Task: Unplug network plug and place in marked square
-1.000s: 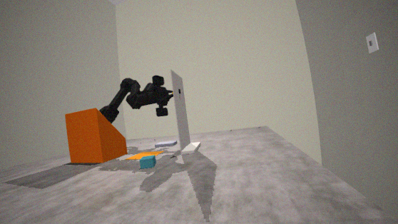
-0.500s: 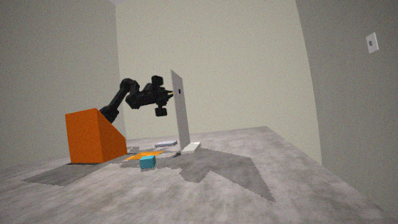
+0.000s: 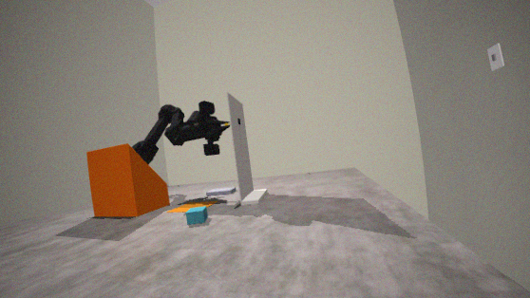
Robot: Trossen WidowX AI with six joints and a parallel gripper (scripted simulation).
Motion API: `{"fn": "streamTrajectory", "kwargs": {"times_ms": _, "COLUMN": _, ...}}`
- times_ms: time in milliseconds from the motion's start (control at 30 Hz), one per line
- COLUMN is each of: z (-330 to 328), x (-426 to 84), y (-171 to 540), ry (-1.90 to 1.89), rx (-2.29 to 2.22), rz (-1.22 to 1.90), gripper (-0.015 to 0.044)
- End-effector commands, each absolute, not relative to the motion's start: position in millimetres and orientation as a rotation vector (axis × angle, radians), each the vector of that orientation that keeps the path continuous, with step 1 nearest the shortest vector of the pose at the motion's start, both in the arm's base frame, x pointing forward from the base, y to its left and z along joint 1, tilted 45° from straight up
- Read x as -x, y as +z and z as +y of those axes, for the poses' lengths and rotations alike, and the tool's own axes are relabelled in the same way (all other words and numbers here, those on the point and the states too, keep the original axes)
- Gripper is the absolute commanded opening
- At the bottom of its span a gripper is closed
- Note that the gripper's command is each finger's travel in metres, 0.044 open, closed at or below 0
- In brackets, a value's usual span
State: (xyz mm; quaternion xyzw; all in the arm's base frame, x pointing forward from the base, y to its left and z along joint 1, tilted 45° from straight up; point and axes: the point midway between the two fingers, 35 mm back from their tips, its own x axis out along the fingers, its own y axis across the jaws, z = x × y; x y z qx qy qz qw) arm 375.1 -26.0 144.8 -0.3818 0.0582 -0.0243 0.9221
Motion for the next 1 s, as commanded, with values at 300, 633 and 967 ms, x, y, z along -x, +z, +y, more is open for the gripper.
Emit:
{"fn": "streamTrajectory", "kwargs": {"times_ms": 300, "z": -27.1, "x": -365.6, "y": 143.3, "ry": -0.047, "rx": 0.785, "rz": 0.117, "gripper": 0.0000}}
{"fn": "streamTrajectory", "kwargs": {"times_ms": 633, "z": -28.3, "x": -359.3, "y": 142.1, "ry": -0.047, "rx": 0.785, "rz": 0.117, "gripper": 0.0000}}
{"fn": "streamTrajectory", "kwargs": {"times_ms": 967, "z": -29.5, "x": -353.1, "y": 140.8, "ry": -0.047, "rx": 0.785, "rz": 0.118, "gripper": 0.0000}}
